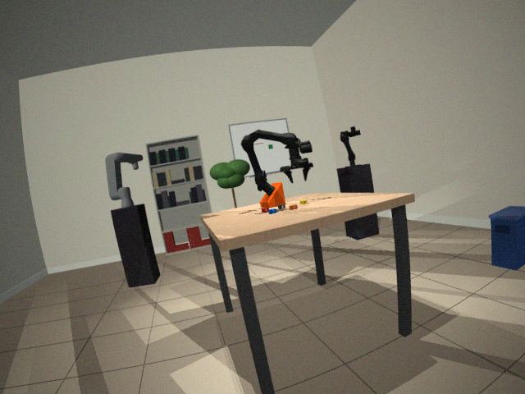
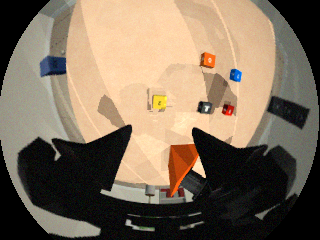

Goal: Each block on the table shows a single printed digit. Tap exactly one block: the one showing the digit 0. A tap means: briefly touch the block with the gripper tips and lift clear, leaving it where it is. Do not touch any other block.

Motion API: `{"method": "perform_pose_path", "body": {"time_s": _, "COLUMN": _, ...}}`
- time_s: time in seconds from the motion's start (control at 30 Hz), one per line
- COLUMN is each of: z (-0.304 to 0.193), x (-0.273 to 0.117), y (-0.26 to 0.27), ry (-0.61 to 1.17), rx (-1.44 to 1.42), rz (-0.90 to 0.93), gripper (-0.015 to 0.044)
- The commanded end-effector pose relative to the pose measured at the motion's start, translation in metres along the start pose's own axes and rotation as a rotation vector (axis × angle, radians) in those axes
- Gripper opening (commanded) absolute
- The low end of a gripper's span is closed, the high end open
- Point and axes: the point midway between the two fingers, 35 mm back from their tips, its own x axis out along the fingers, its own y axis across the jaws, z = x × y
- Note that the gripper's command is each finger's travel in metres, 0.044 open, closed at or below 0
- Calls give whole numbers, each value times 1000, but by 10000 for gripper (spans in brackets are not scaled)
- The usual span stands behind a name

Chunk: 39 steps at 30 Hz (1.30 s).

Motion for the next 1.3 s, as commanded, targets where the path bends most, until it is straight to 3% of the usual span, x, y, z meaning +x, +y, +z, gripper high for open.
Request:
{"method": "perform_pose_path", "body": {"time_s": 0.0, "z": 1, "x": 0, "y": 8, "ry": 1, "rx": 23, "rz": 7, "gripper": 400}}
{"method": "perform_pose_path", "body": {"time_s": 0.63, "z": 4, "x": -1, "y": 7, "ry": 1, "rx": 23, "rz": 9, "gripper": 400}}
{"method": "perform_pose_path", "body": {"time_s": 0.97, "z": 132, "x": -1, "y": -104, "ry": -5, "rx": 27, "rz": 3, "gripper": 400}}
{"method": "perform_pose_path", "body": {"time_s": 1.27, "z": 136, "x": 0, "y": -111, "ry": -4, "rx": 28, "rz": 0, "gripper": 400}}
